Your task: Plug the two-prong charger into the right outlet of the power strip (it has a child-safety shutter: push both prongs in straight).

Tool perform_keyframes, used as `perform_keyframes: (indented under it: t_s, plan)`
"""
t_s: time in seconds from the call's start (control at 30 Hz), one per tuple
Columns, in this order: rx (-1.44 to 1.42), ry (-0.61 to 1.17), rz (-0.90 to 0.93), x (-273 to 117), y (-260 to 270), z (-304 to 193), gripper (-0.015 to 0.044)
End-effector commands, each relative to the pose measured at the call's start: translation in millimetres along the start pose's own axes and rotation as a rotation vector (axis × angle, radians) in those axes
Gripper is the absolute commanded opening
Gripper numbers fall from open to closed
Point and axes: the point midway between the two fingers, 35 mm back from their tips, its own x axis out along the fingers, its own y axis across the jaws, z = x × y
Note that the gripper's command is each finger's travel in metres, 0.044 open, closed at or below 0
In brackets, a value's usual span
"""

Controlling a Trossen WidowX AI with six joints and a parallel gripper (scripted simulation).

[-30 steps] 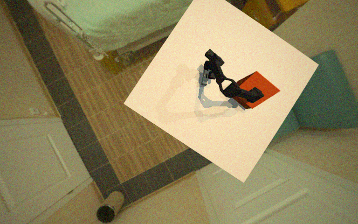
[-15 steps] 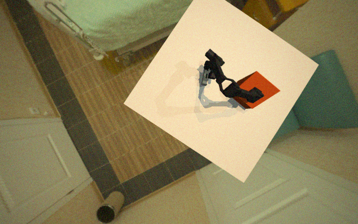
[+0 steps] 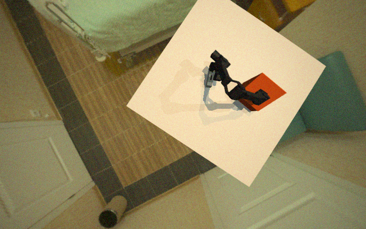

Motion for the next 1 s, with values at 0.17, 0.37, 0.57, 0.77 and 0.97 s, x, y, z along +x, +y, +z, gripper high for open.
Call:
perform_keyframes:
  t_s: [0.17,0.37,0.57,0.77,0.97]
  plan:
    - [-0.01,-0.006,0.004,0,1,-4,0.044]
    - [-0.013,-0.009,0.003,0,1,-6,0.044]
    - [-0.015,-0.01,0.003,1,1,-7,0.044]
    - [-0.014,-0.01,0.002,1,0,-14,0.044]
    - [-0.014,-0.01,0.002,2,0,-22,0.044]
